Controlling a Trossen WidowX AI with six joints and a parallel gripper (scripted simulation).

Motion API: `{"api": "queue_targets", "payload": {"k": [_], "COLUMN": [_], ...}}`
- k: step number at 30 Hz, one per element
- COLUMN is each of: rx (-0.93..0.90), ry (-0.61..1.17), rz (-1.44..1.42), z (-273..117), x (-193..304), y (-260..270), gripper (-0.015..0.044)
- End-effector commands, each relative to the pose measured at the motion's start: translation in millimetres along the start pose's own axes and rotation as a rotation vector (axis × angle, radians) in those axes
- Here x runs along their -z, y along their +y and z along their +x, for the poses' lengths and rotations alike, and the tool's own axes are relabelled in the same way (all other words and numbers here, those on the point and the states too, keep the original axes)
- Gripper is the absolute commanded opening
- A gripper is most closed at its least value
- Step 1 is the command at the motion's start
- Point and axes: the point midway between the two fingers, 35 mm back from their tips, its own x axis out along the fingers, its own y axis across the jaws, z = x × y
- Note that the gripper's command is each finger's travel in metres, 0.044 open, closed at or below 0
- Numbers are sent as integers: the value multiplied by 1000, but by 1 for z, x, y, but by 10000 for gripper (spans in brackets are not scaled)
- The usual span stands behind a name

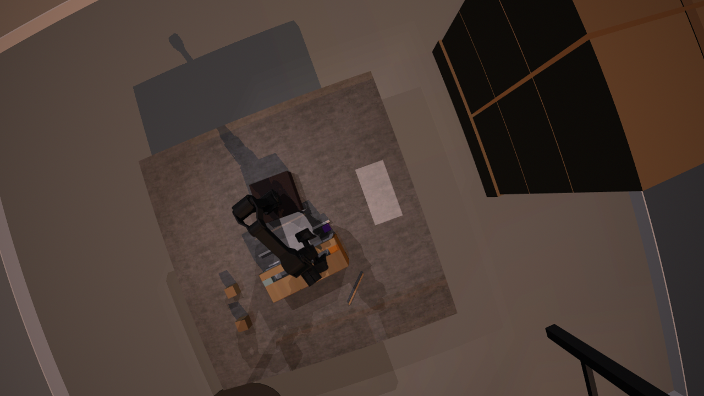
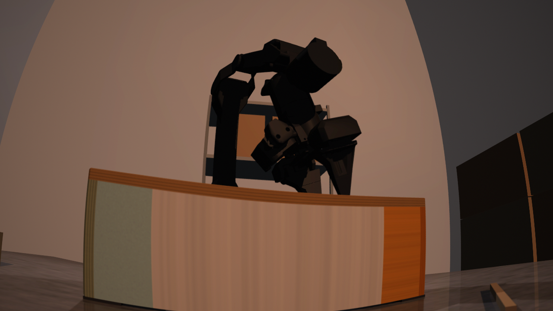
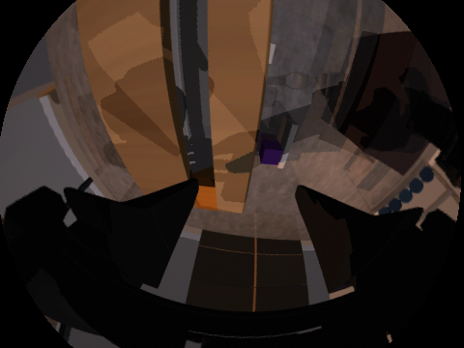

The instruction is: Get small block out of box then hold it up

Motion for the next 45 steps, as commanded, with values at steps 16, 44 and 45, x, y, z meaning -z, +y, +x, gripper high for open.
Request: {"api": "queue_targets", "payload": {"k": [16,44,45], "rx": [-42,562,596], "ry": [-182,-411,-410], "rz": [-1146,-3388,-3447], "z": [-6,0,0], "x": [20,46,46], "y": [-1,-29,-30], "gripper": [285,285,285]}}
